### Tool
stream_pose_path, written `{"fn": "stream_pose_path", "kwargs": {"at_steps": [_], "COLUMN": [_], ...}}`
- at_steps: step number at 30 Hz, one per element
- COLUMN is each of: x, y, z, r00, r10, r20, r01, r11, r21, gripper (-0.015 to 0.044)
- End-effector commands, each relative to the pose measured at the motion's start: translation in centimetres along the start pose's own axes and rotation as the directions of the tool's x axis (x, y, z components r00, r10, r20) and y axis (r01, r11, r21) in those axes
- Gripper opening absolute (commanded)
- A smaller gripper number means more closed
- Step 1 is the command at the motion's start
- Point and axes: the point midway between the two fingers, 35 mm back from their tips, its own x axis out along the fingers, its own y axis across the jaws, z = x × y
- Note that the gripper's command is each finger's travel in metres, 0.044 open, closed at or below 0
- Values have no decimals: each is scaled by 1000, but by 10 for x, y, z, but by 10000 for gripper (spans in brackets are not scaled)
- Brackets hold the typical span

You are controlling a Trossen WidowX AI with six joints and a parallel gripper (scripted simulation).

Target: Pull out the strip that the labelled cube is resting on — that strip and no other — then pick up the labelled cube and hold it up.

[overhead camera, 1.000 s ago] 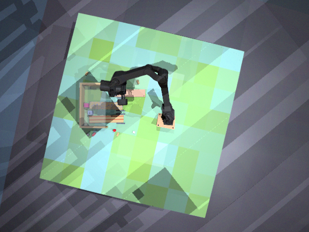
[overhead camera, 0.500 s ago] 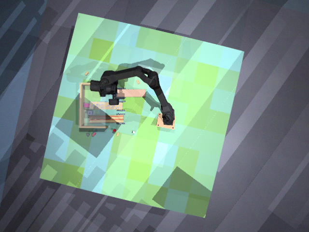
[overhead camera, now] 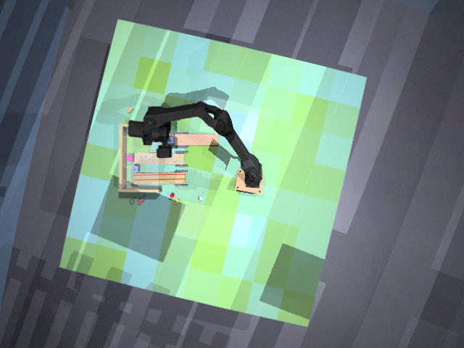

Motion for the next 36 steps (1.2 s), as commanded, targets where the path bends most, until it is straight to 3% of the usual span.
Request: {"fn": "stream_pose_path", "kwargs": {"at_steps": [1, 36], "x": [10, 51], "y": [1, 1], "z": [0, -2], "r00": [1000, 1000], "r10": [-2, -5], "r20": [-10, -10], "r01": [2, 4], "r11": [1000, 1000], "r21": [-8, -8], "gripper": [250, 250]}}
